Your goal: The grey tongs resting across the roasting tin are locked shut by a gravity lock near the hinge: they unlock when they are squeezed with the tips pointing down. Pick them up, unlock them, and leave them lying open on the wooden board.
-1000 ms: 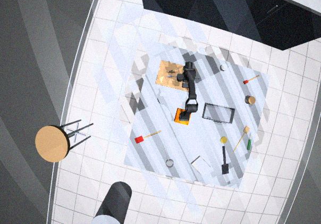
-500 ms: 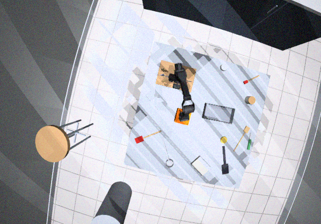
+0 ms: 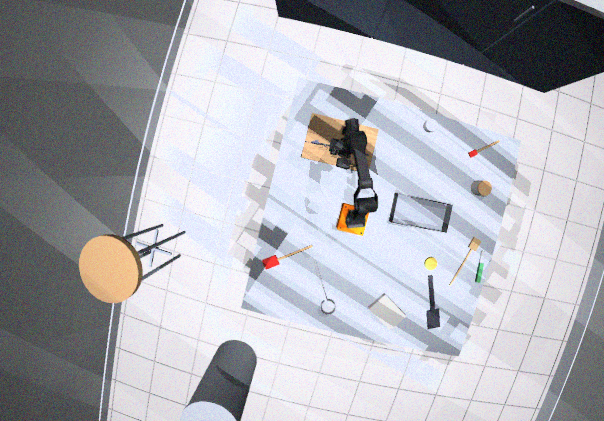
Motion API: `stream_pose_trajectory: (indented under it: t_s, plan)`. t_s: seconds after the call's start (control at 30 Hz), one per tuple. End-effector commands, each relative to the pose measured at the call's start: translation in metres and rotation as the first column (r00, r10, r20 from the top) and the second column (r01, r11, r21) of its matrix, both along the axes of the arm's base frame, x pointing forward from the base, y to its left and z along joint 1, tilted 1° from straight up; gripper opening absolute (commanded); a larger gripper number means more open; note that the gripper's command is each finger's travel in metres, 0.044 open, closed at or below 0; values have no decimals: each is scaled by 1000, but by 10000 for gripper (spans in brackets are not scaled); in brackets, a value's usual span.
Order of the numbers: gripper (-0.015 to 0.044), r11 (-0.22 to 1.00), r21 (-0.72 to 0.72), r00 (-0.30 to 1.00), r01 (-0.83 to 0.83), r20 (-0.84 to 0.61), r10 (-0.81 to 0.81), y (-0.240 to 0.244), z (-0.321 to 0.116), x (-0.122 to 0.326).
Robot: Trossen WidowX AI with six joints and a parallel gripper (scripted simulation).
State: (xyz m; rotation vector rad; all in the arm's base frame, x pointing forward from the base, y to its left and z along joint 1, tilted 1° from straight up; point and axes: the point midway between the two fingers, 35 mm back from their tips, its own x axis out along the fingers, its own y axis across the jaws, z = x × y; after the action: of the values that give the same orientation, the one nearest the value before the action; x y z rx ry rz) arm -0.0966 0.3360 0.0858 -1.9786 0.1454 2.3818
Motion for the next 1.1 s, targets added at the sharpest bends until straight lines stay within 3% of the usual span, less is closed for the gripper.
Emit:
stream_pose_trajectory:
  t_s: [0.0,0.3,0.67,0.87,1.07]
  plan:
    - [-150,999,-34,991,-20,-130,15,-6,0,2]
    - [-150,998,-42,903,-41,-429,19,-11,9,5]
    - [-150,998,58,679,19,-734,29,-6,36,16]
    - [-150,985,136,532,108,-845,58,0,56,30]
    - [-150,982,145,515,121,-855,63,1,58,32]
